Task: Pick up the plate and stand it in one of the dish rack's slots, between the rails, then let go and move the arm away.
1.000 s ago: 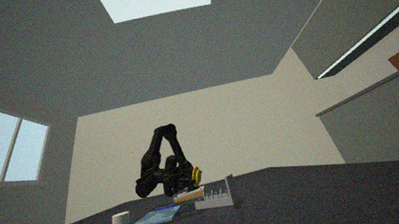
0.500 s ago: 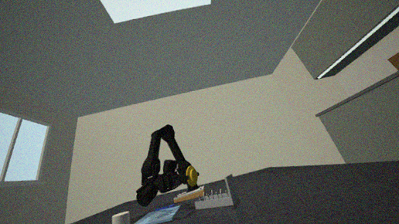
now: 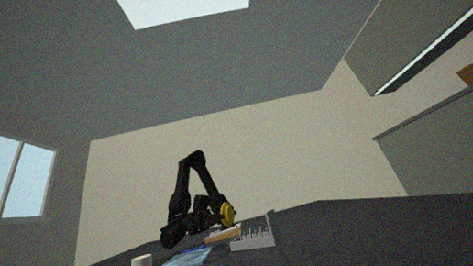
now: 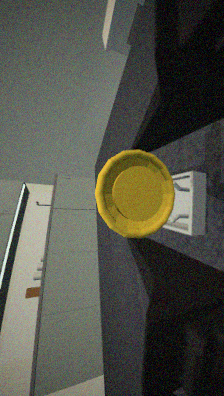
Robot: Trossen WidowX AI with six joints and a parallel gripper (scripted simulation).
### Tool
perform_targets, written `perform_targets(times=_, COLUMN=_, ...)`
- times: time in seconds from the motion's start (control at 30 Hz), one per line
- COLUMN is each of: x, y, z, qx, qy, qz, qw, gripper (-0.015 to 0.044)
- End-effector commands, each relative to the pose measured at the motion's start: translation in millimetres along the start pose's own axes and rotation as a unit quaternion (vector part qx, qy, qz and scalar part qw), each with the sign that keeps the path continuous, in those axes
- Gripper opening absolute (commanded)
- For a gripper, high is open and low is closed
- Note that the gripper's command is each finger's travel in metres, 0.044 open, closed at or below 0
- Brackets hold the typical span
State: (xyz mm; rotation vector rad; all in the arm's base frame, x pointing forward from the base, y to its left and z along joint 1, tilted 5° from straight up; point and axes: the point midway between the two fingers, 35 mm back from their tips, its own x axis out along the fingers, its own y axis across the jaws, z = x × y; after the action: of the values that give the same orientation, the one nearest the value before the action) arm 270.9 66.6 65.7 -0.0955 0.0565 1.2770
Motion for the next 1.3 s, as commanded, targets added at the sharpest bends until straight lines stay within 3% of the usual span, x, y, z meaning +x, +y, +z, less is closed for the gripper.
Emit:
perform_targets(times=0.0, x=3.1, y=0.9, z=-5.5, qx=0.004, qy=-0.002, qz=0.000, qw=1.000, gripper=0.0000)
perform_targets(times=1.27, x=29.2, y=1.0, z=-20.1, qx=0.006, qy=0.011, qz=0.010, qw=1.000, gripper=0.0000)
